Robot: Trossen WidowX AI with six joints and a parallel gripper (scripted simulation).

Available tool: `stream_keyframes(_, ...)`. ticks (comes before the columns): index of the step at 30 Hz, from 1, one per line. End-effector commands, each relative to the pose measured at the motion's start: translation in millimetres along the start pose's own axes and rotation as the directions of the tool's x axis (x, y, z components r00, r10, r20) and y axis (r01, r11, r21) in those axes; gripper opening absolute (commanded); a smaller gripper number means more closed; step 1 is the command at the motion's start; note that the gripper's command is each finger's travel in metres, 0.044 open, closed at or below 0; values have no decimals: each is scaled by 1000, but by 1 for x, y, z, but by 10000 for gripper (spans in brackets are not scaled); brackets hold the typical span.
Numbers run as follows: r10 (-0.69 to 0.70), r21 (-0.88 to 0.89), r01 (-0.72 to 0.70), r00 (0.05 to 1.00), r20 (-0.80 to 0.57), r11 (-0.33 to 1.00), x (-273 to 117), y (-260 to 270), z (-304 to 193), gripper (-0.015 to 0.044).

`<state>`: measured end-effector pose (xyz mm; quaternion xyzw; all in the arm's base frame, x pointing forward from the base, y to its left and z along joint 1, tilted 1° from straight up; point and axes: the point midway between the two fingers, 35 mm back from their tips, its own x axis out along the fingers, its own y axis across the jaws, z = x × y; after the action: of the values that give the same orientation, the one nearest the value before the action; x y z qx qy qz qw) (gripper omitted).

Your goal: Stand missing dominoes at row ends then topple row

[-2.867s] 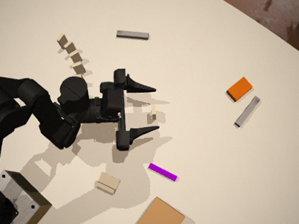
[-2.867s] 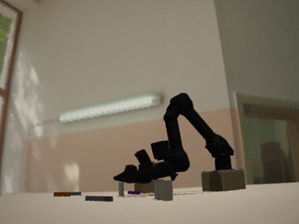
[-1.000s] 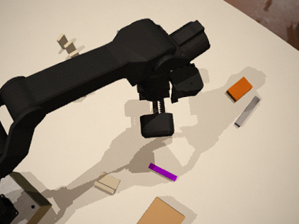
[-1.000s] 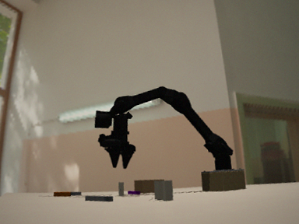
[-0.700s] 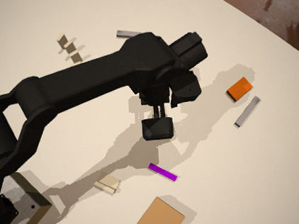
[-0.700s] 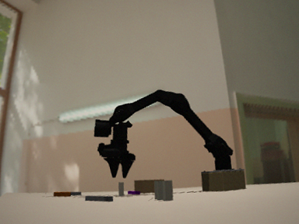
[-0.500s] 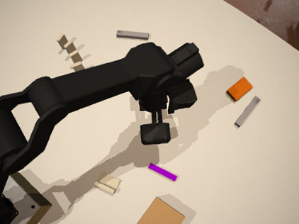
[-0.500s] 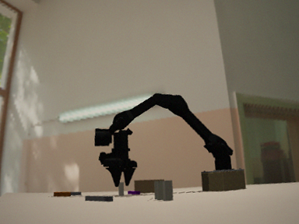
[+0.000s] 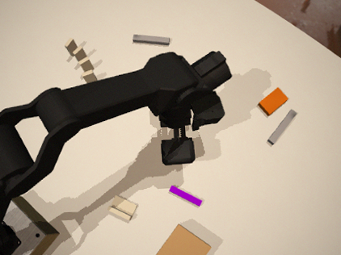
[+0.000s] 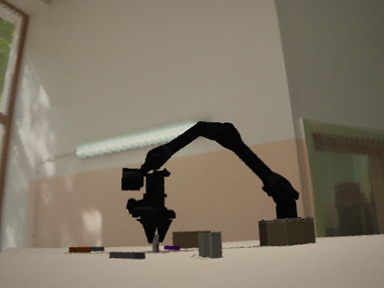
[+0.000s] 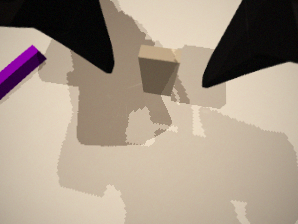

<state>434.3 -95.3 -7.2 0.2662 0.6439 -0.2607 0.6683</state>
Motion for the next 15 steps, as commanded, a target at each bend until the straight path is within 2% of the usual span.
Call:
stream_keyframes(1,6,5,-6,1000,-3,1000,1,1,-1,256)
stream_keyframes(7,6,5,-6,1000,-3,1000,1,1,-1,107)
stream_keyframes(15,6,5,-6,1000,-3,1000,1,1,-1,107)
